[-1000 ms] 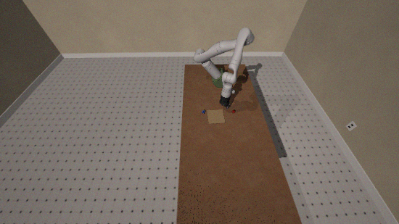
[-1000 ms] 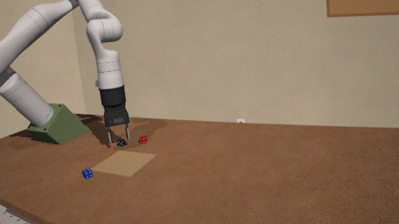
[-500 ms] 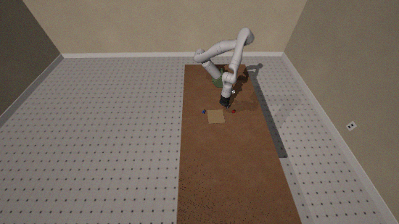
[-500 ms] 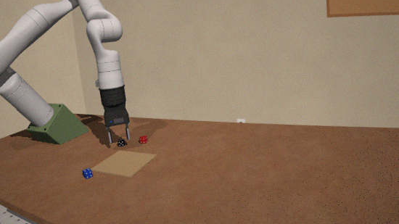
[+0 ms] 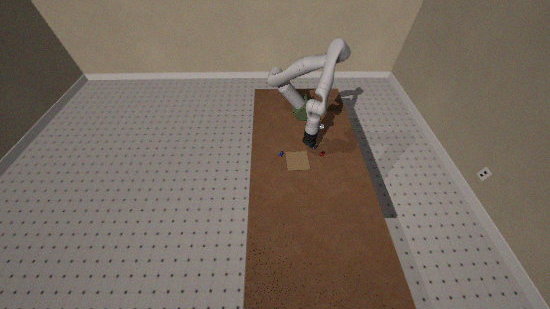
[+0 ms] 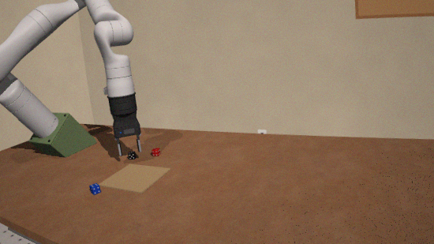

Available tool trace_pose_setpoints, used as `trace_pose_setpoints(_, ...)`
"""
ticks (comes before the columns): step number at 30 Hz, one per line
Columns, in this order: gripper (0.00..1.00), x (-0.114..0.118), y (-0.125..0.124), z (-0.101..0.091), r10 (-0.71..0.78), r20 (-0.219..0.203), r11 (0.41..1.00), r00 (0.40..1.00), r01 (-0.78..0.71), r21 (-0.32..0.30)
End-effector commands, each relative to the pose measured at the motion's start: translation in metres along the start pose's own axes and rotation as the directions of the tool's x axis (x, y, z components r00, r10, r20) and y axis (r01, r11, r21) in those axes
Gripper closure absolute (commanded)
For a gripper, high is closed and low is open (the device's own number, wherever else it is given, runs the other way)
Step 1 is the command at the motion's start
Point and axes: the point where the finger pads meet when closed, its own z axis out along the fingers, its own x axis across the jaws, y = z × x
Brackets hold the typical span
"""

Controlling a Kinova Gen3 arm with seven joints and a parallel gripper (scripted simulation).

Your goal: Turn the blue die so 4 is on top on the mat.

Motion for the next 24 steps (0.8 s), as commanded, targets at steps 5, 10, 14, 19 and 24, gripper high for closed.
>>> trace_pose_setpoints(5, 0.0, 0.001, 0.0, -0.001, 0.0, -0.002, 1.0, 1.0, 0.0, 0.0)
trace_pose_setpoints(10, 0.0, 0.006, 0.001, -0.001, 0.0, -0.002, 1.0, 1.0, 0.0, 0.0)
trace_pose_setpoints(14, 0.0, 0.022, 0.003, -0.001, 0.0, -0.002, 1.0, 1.0, 0.0, 0.0)
trace_pose_setpoints(19, 0.0, 0.05, 0.008, -0.001, 0.0, -0.002, 1.0, 1.0, 0.0, 0.0)
trace_pose_setpoints(24, 0.0, 0.071, 0.011, -0.001, 0.0, -0.002, 1.0, 1.0, 0.0, 0.0)
